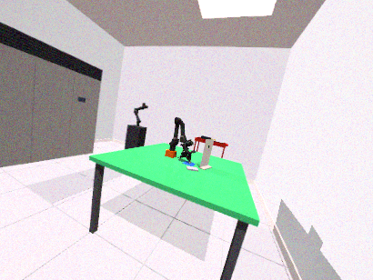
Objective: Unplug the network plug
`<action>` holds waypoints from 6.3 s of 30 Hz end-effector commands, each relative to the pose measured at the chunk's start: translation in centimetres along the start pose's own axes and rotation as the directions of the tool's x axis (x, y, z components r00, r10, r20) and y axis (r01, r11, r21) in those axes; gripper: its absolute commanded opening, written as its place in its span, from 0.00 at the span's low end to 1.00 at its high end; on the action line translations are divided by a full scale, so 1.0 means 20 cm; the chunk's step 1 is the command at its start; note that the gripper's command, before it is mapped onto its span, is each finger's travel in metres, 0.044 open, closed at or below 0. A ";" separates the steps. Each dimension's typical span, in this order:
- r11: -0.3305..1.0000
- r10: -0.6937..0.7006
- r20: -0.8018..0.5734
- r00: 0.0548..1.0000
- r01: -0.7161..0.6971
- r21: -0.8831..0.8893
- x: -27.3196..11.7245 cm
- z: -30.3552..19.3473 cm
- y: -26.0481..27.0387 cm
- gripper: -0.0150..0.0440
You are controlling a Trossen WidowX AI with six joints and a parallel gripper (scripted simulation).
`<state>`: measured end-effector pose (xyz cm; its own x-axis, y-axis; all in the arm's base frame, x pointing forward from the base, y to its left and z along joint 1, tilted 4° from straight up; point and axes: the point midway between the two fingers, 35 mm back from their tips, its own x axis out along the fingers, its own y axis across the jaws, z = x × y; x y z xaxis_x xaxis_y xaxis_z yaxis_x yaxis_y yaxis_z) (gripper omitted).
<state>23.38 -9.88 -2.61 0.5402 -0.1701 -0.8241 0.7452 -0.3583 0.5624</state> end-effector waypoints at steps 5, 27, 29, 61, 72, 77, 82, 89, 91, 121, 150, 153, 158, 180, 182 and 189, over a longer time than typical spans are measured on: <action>1.000 -0.006 0.005 1.000 0.005 0.005 0.01 0.00 -0.01 0.25; 1.000 -0.001 0.000 1.000 0.001 0.000 0.02 -0.01 -0.01 0.52; 1.000 -0.001 0.000 1.000 0.001 0.000 0.02 -0.01 -0.01 0.52; 1.000 -0.004 0.003 1.000 0.004 0.003 -0.07 0.00 0.00 0.52; 1.000 -0.005 0.004 1.000 0.005 0.003 -0.11 0.00 0.00 0.52; 1.000 -0.005 0.004 1.000 0.005 0.004 -0.12 0.00 0.01 0.52; 1.000 -0.005 0.004 1.000 0.005 0.004 -0.14 0.00 0.03 0.52; 1.000 -0.005 0.004 1.000 0.005 0.004 -0.17 0.00 0.06 0.52; 1.000 -0.005 0.004 1.000 0.005 0.004 -0.18 0.00 0.07 0.52; 1.000 -0.005 0.005 1.000 0.005 0.004 -0.34 0.01 0.17 0.52; 1.000 -0.013 0.009 1.000 0.012 0.009 -0.53 0.01 0.27 0.52; 1.000 -0.012 0.009 1.000 0.012 0.009 -0.56 0.01 0.31 0.52; 1.000 -0.010 0.008 1.000 0.010 0.008 -0.63 0.01 0.36 0.52; 1.000 -0.006 0.006 1.000 0.006 0.004 -0.90 0.00 0.51 0.52; 1.000 -0.006 0.006 1.000 0.006 0.004 -0.90 0.00 0.51 0.61; 1.000 -0.006 0.006 1.000 0.006 0.004 -0.90 0.00 0.51 0.92</action>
<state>21.26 -10.61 17.82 0.5295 -0.1771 -0.8296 0.7460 -0.3684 0.5547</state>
